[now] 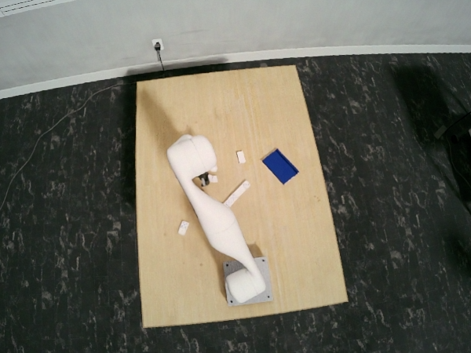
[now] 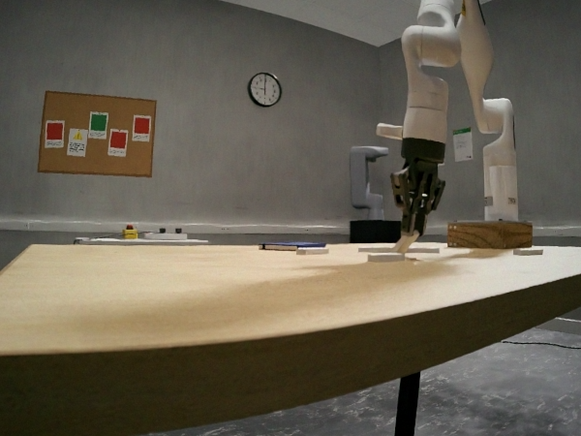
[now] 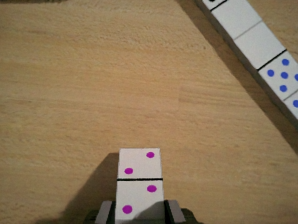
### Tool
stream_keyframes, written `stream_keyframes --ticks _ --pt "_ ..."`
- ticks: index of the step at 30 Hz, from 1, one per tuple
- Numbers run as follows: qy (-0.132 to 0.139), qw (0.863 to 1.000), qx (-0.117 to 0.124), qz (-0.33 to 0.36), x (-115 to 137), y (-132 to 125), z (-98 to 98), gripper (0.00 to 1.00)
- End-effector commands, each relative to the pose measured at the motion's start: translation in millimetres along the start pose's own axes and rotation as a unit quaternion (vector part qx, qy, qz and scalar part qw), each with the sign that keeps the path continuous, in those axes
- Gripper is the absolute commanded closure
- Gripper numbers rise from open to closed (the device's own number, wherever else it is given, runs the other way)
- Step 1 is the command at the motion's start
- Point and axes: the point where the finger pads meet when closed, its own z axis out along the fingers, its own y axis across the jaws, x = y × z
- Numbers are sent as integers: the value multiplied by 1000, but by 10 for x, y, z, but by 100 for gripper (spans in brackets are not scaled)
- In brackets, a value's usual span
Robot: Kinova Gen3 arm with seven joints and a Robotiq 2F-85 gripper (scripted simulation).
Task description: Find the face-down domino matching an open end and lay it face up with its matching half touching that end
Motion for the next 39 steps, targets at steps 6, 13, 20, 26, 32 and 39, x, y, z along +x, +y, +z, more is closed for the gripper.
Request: stream_keyframes --ticks 6,13,20,26,32,39 --pt "0 1000 0 0 -53 0 47 65" --pt "0 1000 0 0 -106 0 99 65" --pt "0 1000 0 0 -143 0 146 65" --pt "0 1000 0 0 -160 0 170 65" --pt "0 1000 0 0 -179 0 203 65" --pt "0 1000 0 0 -192 0 230 65"
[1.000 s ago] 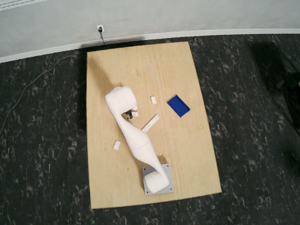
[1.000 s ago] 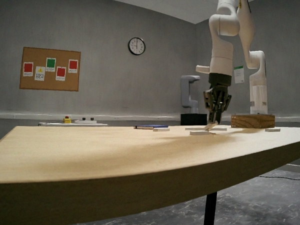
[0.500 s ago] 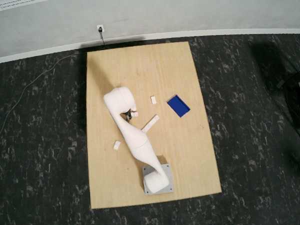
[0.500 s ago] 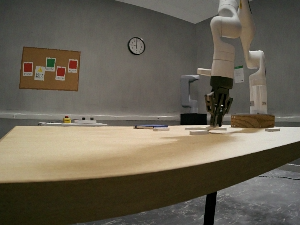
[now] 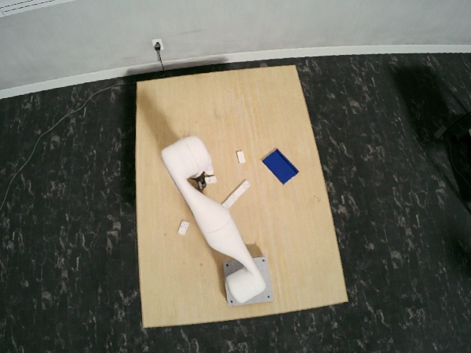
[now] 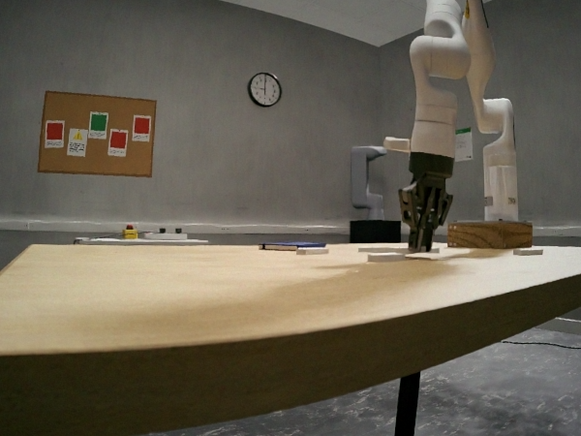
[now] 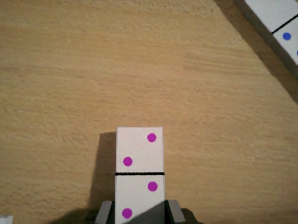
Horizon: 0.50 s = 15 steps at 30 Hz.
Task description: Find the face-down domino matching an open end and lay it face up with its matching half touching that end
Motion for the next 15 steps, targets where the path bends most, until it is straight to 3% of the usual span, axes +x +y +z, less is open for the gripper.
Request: stream_keyframes --ticks 1,15 --pt "0 1000 0 1 9 1 7 65" --pt "0 1000 0 1 -9 1 50 65"
